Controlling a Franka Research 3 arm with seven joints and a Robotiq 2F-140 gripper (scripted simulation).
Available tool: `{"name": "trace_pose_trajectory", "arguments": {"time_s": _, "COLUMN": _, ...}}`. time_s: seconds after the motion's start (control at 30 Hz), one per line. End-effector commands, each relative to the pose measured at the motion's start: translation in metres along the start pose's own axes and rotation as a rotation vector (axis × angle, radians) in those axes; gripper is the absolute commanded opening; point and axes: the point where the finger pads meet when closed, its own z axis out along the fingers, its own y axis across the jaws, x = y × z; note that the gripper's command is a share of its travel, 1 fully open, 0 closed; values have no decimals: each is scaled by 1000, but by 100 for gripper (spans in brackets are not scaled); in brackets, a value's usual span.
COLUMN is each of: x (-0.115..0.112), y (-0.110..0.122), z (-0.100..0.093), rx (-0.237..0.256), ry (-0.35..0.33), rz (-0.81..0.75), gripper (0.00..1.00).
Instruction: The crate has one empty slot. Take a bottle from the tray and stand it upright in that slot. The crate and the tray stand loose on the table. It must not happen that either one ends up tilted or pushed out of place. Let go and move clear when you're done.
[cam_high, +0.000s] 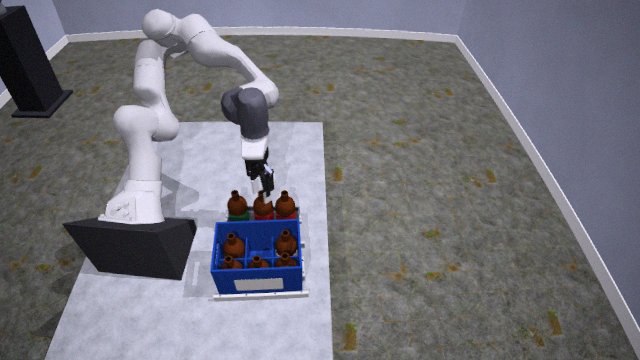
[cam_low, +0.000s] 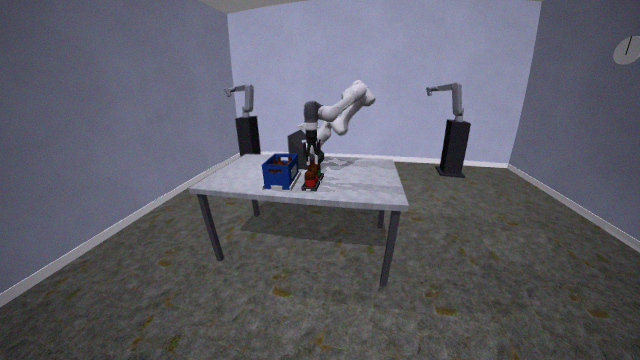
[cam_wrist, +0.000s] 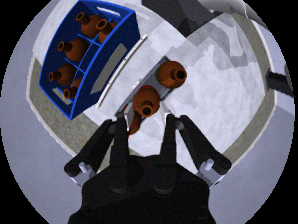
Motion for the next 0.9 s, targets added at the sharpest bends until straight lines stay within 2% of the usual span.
{"name": "trace_pose_trajectory", "arguments": {"time_s": 0.0, "x": 0, "y": 0, "z": 2, "rx": -1, "ry": -1, "rz": -2, "gripper": 38}}
{"name": "trace_pose_trajectory", "arguments": {"time_s": 0.6, "x": 0, "y": 0, "z": 2, "rx": -1, "ry": -1, "rz": -2, "gripper": 38}}
{"name": "trace_pose_trajectory", "arguments": {"time_s": 0.63, "x": 0, "y": 0, "z": 2, "rx": -1, "ry": -1, "rz": -2, "gripper": 0}}
{"name": "trace_pose_trajectory", "arguments": {"time_s": 0.87, "x": 0, "y": 0, "z": 2, "rx": -1, "ry": -1, "rz": -2, "gripper": 0}}
